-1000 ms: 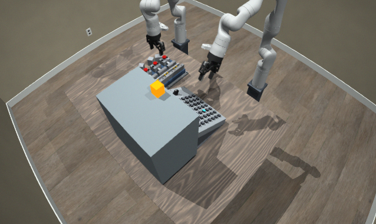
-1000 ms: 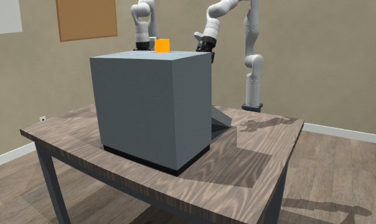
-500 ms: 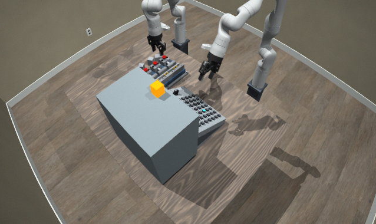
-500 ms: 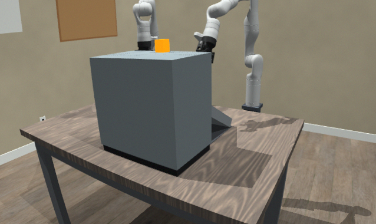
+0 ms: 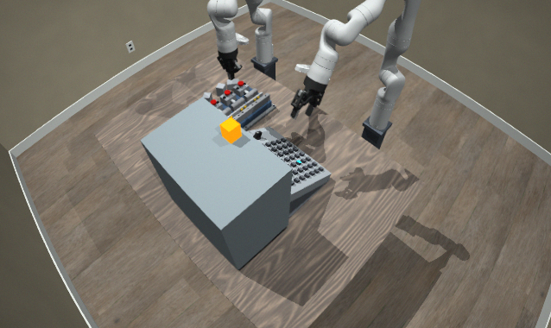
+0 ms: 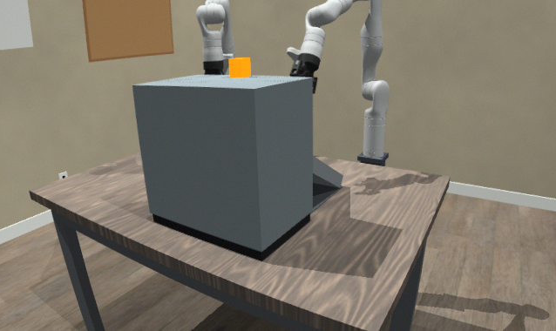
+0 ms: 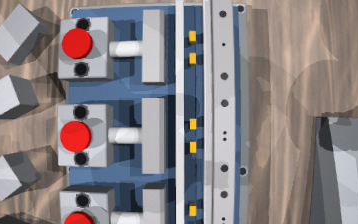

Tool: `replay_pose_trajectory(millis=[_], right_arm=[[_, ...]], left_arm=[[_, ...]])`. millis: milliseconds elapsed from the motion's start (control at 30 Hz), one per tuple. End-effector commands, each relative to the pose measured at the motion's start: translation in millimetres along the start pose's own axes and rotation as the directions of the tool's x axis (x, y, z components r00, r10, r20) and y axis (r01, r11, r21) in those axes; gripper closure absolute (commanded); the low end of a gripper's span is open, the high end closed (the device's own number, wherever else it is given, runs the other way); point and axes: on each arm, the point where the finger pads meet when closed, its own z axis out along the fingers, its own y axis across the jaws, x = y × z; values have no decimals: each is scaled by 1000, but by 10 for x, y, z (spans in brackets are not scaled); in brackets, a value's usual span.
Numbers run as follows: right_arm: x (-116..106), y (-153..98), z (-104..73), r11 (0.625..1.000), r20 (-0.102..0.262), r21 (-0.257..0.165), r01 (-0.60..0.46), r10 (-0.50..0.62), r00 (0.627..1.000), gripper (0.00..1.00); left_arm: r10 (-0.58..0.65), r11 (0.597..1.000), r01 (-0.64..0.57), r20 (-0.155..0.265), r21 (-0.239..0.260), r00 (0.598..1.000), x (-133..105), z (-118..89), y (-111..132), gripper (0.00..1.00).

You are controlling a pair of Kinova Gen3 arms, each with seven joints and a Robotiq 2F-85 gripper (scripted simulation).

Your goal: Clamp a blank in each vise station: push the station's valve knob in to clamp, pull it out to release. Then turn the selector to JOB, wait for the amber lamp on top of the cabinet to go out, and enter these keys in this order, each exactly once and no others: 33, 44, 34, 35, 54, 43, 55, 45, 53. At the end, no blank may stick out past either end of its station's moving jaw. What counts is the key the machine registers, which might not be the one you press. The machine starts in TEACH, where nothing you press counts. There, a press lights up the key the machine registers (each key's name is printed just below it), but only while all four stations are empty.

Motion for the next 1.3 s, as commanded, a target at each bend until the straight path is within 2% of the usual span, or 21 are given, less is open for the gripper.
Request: replay_pose_trajectory(millis=[0, 33, 67, 467, 600, 767, 967, 1033, 1133, 1267], right_arm=[[-2, 1, -9, 1000, 2, -1, 0, 0, 1000, 903], [-2, 1, -9, 1000, 2, -1, 0, 0, 1000, 903], [-2, 1, -9, 1000, 2, -1, 0, 0, 1000, 297], [59, -148, 1, 999, 4, 3, -44, 44, 999, 297], [145, -339, 18, 995, 6, 7, -101, 101, 995, 297], [335, -697, 64, 978, 10, 12, -211, 210, 978, 297], [719, -1249, 176, 922, 13, 13, -387, 387, 922, 297], [719, -1249, 176, 922, 13, 13, -387, 387, 922, 297], [979, -1541, 263, 874, 12, 10, -485, 485, 874, 297], [1327, -1842, 391, 789, 5, 3, -614, 614, 789, 297]], left_arm=[[0, 1000, 0, -1, 2, 1000, 1, -5, -6, 2], [0, 1000, 0, -1, 2, 1000, 1, -5, -6, 2], [0, 1000, 0, -1, 2, 1000, 1, -5, -6, 2], [0, 1000, 0, -1, 2, 1000, 1, -5, -6, 2], [0, 1000, 0, -1, 2, 1000, 1, -5, -6, 2], [0, 1000, 0, -1, 2, 1000, 1, -5, -6, 2], [0, 1000, 0, -1, 2, 1000, 1, -5, -6, 2], [0, 1000, 0, -1, 2, 1000, 1, -5, -6, 2], [0, 1000, 0, -1, 2, 1000, 1, -5, -6, 2], [0, 1000, 0, -1, 2, 1000, 1, -5, -6, 2]])
